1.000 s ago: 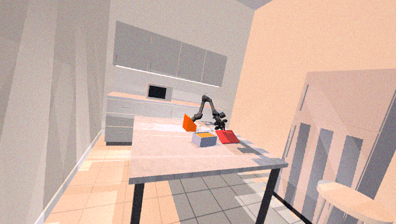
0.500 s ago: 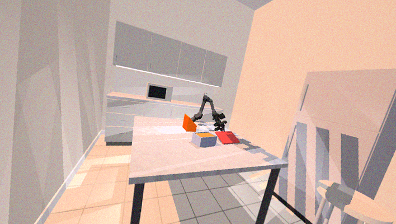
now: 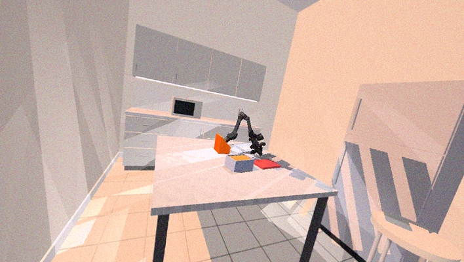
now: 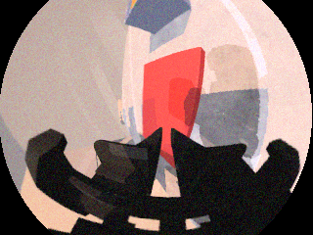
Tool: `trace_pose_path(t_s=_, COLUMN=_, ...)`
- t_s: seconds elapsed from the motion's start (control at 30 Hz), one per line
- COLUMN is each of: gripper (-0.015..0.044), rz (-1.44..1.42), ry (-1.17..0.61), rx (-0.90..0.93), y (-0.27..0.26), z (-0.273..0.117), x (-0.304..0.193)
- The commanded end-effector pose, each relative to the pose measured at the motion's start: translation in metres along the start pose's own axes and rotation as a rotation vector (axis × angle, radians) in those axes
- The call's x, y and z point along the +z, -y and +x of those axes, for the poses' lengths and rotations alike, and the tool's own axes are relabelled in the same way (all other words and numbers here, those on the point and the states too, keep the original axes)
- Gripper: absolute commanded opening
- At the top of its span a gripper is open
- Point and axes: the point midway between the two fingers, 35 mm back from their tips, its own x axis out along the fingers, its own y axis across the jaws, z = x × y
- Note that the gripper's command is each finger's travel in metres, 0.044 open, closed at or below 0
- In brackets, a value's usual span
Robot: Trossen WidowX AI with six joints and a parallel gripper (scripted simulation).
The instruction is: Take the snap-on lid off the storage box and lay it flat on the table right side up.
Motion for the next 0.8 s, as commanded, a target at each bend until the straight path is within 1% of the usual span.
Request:
trace_pose_path(t_s=0.0, gripper=0.0157, rz=0.001, ry=-0.004, rx=0.0, y=-0.002, z=-0.001, x=-0.002)
trace_pose_path(t_s=0.13, gripper=0.0262, rz=0.001, ry=-0.004, rx=0.0, y=-0.002, z=-0.001, x=-0.002)
trace_pose_path(t_s=0.17, gripper=0.0275, rz=0.001, ry=-0.004, rx=0.0, y=-0.002, z=-0.001, x=-0.002)
trace_pose_path(t_s=0.2, gripper=0.0275, rz=0.001, ry=-0.004, rx=0.0, y=-0.002, z=-0.001, x=-0.002)
trace_pose_path(t_s=0.4, gripper=0.0433, rz=0.001, ry=-0.003, rx=0.0, y=0.004, z=-0.009, x=-0.002)
trace_pose_path(t_s=0.43, gripper=0.044, rz=0.002, ry=-0.003, rx=-0.001, y=0.006, z=-0.01, x=-0.002)
trace_pose_path(t_s=0.77, gripper=0.044, rz=0.003, ry=-0.003, rx=-0.002, y=0.019, z=-0.026, x=-0.002)
